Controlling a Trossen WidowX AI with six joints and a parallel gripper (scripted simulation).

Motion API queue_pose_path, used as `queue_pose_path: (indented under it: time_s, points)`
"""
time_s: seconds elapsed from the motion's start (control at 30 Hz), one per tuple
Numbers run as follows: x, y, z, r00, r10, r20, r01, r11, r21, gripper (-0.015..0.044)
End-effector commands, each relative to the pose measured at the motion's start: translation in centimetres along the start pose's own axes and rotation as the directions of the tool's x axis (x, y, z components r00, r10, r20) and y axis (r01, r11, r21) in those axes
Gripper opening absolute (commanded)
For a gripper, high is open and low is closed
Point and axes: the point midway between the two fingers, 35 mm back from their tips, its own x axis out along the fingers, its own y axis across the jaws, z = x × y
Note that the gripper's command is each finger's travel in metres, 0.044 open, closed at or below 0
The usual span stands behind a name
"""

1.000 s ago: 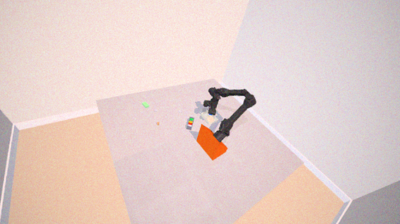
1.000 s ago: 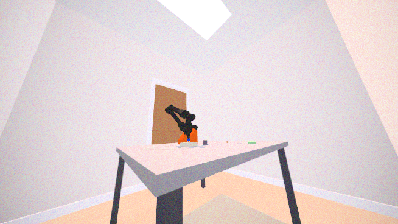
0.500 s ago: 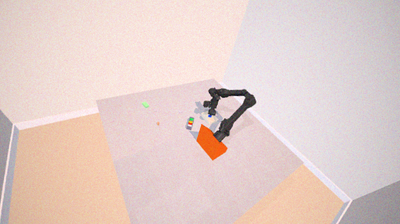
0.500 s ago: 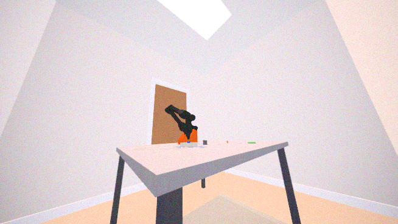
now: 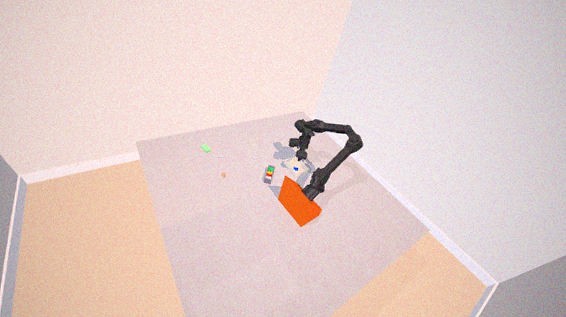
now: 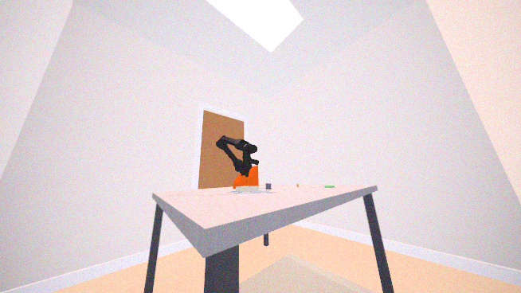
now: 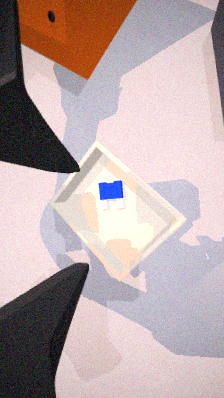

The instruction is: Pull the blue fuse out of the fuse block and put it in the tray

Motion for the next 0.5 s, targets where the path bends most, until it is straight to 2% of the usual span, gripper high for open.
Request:
queue_pose_path:
  time_s: [0.0, 0.47]
  points:
    - [-0.08, -0.06, -0.08, 1.0, -0.001, -0.004, 0.001, 1.0, 0.003, 0.033]
    - [-0.01, -0.01, -0.02, 1.0, 0.0, 0.0, 0.0, 1.0, 0.001, 0.033]
